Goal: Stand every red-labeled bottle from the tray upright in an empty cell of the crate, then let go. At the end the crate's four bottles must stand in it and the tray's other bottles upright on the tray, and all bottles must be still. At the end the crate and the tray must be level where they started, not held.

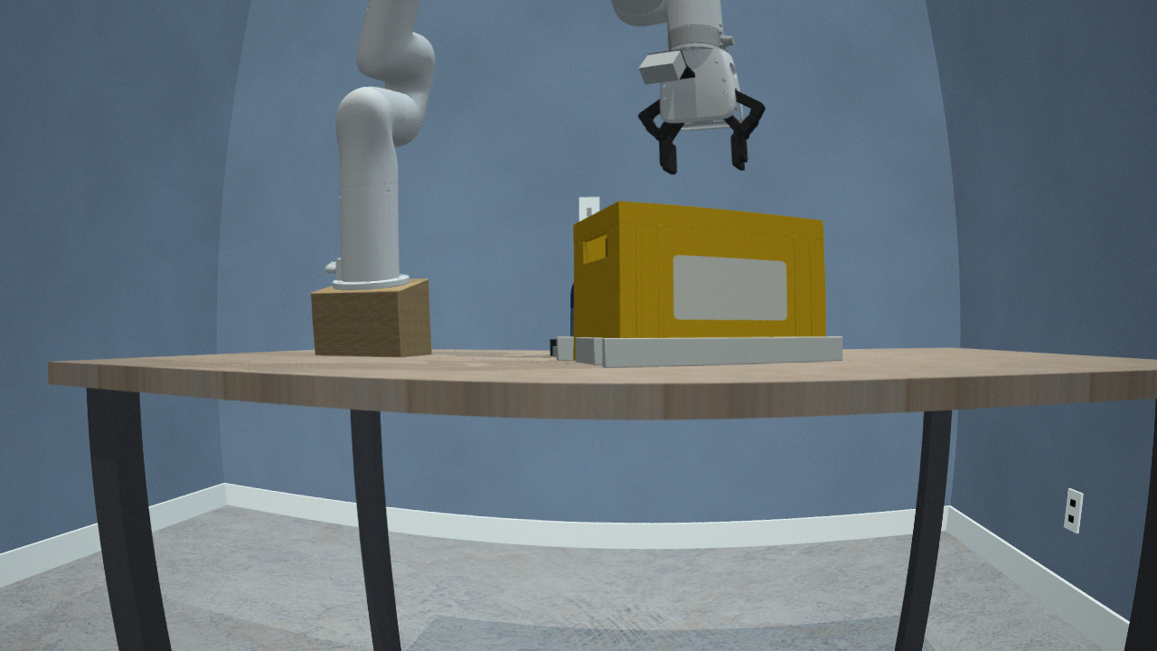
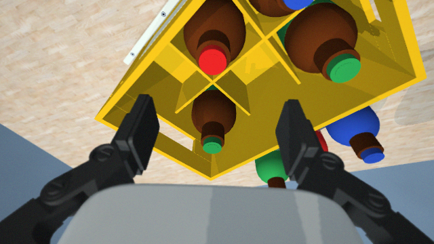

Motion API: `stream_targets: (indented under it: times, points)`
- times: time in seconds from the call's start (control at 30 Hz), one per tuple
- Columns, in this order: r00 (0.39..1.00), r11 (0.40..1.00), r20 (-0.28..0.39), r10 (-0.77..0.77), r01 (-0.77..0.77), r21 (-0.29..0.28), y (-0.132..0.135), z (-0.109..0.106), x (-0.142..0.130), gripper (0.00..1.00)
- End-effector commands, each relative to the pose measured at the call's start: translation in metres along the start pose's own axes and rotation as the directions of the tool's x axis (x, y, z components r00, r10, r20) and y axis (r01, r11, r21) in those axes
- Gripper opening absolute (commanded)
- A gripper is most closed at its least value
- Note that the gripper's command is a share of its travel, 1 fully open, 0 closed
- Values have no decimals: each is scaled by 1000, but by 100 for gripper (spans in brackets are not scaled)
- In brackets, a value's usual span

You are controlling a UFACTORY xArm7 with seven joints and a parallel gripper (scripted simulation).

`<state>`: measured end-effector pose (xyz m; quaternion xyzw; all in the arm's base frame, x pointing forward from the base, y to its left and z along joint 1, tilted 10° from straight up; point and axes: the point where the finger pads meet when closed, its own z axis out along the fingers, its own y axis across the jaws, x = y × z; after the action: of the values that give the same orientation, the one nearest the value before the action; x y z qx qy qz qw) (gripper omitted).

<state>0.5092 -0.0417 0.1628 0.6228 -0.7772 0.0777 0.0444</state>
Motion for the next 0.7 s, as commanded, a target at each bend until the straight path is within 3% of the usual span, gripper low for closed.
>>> stream_targets:
  times: [0.0, 0.2, 0.23, 0.67]
  points:
    - [1000, 1000, 4, -3, 3, 8, -7, -1, -3, 100]
    - [1000, 1000, 4, -3, 3, 8, -7, -1, -3, 100]
    - [1000, 1000, 4, -3, 3, 8, -7, -1, -3, 0]
    - [1000, 1000, 4, -3, 3, 8, -7, -1, -3, 0]
